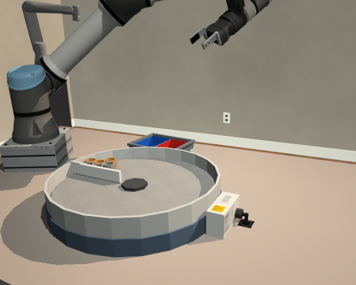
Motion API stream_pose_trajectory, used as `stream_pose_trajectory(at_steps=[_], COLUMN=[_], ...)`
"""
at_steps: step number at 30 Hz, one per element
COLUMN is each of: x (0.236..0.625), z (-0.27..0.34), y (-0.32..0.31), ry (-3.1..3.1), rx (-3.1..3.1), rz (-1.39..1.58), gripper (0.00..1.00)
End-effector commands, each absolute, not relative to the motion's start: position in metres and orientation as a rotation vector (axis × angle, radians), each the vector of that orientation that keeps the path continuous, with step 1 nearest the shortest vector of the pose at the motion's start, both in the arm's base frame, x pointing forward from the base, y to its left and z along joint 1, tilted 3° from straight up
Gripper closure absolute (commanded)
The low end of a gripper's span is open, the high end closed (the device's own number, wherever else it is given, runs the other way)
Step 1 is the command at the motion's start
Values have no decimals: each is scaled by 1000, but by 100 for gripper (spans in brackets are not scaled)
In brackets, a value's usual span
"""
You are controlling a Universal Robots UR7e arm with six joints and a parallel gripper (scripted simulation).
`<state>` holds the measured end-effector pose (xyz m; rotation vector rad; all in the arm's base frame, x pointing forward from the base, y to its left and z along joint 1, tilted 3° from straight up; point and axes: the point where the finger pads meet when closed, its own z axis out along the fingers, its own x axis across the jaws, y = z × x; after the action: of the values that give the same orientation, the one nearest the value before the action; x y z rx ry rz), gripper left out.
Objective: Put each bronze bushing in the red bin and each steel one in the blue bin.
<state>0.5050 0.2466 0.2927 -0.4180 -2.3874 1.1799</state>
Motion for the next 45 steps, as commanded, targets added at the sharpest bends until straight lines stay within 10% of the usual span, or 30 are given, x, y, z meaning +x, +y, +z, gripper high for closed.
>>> stream_pose_trajectory(at_steps=[1, 45], x=[505, 437], z=[294, 308], y=[247, 89], ry=[-2389, -2389], rx=[-419, -419], rz=[1179, 1179], gripper=[0, 0])
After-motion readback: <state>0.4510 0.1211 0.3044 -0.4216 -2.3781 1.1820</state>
